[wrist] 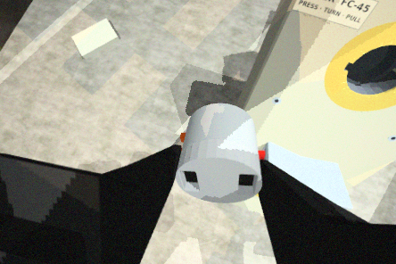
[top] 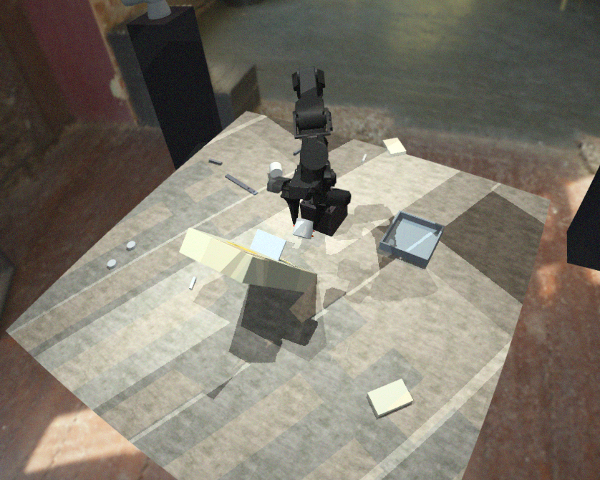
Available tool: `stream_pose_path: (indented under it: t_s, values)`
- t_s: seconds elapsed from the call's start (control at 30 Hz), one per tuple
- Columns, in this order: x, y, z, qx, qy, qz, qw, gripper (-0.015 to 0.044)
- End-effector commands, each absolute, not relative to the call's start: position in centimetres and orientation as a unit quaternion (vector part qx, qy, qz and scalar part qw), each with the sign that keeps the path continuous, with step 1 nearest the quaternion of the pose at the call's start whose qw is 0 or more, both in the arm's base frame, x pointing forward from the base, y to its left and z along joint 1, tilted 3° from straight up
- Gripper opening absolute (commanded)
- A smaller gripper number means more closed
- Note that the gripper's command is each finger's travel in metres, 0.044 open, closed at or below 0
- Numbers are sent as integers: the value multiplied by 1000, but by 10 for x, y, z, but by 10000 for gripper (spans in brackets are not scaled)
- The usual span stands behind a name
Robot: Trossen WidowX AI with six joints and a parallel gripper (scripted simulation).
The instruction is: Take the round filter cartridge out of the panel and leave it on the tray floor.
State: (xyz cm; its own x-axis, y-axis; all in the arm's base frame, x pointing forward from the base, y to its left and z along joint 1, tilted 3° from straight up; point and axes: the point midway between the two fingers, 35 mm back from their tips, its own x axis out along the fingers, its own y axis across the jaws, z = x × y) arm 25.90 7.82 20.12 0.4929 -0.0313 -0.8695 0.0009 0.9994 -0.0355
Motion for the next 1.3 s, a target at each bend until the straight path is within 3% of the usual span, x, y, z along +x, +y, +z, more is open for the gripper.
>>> stream_pose_path:
  t_s: [0.0,0.97,1.27]
  values:
    - [252,100,199,-43,504,42,862,0]
    - [156,226,189,-234,452,385,770,0]
    - [147,233,186,-245,446,406,759,0]
